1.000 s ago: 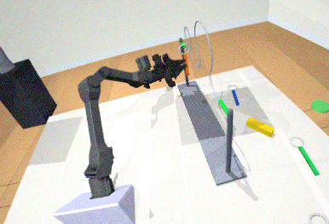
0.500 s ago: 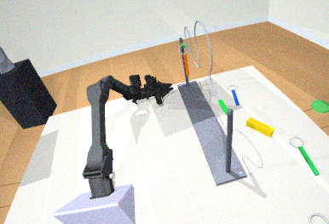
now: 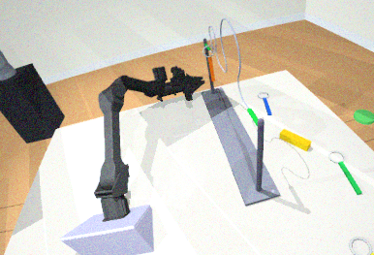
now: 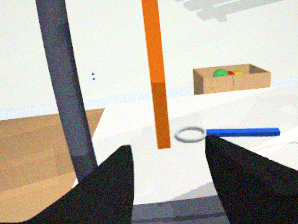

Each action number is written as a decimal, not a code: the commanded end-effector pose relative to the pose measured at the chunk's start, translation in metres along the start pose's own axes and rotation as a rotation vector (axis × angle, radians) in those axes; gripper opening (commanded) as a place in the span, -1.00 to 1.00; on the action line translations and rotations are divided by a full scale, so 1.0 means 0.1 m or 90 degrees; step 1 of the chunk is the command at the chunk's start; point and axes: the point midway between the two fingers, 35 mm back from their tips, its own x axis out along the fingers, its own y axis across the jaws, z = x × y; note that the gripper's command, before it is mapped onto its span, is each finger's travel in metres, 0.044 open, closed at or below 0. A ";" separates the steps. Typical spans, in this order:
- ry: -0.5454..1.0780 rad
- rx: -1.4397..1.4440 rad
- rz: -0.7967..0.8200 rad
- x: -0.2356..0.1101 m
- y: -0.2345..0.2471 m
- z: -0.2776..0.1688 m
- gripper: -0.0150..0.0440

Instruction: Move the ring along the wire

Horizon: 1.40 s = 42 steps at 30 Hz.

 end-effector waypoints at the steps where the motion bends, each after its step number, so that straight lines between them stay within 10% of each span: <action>1: 0.002 0.000 0.001 0.03 0.00 -0.01 0.05; 42: 0.000 -0.001 0.003 0.67 0.02 -0.01 0.05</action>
